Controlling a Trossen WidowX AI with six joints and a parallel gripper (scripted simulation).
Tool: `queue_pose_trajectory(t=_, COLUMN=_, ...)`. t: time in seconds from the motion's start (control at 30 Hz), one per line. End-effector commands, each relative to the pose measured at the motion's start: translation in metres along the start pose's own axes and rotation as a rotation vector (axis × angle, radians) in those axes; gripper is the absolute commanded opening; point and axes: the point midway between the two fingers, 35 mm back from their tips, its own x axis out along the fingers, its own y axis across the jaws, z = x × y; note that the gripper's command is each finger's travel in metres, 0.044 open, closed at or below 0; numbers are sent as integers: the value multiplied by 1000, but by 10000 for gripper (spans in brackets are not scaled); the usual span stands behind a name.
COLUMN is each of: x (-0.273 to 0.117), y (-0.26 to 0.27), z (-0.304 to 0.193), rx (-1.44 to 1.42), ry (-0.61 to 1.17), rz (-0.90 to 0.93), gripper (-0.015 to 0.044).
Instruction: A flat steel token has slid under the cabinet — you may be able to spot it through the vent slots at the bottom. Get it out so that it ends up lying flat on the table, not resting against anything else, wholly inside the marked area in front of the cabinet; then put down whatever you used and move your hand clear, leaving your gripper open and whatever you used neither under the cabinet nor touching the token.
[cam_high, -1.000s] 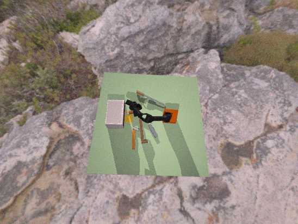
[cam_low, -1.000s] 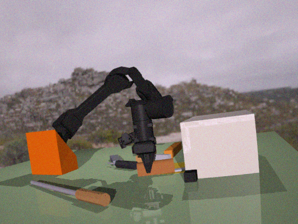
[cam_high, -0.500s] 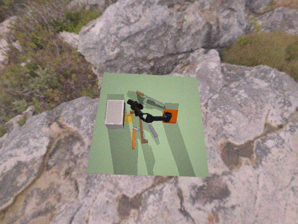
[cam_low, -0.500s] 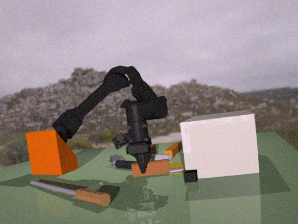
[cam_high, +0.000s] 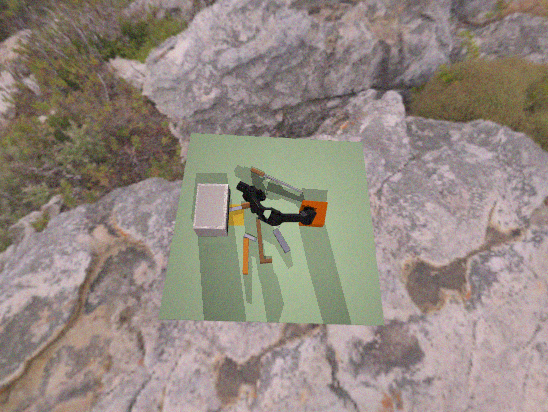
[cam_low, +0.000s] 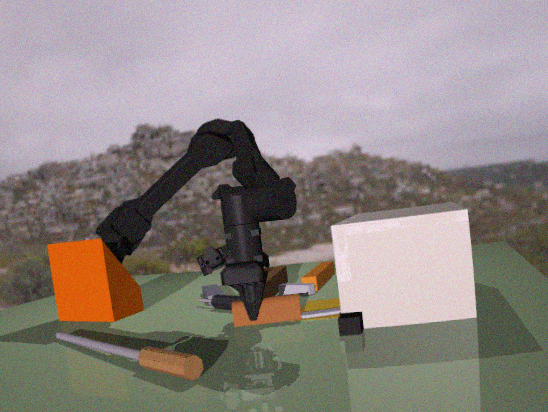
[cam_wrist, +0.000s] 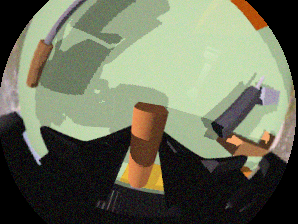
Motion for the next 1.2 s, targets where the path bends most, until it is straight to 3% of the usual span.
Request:
queue_pose_trajectory(t=0.0, x=1, y=0, z=9, rx=2, ry=-3, rz=-2, gripper=0)
queue_pose_trajectory(t=1.17, x=1, y=2, z=56, rx=3, ry=-5, rz=-2, gripper=0)
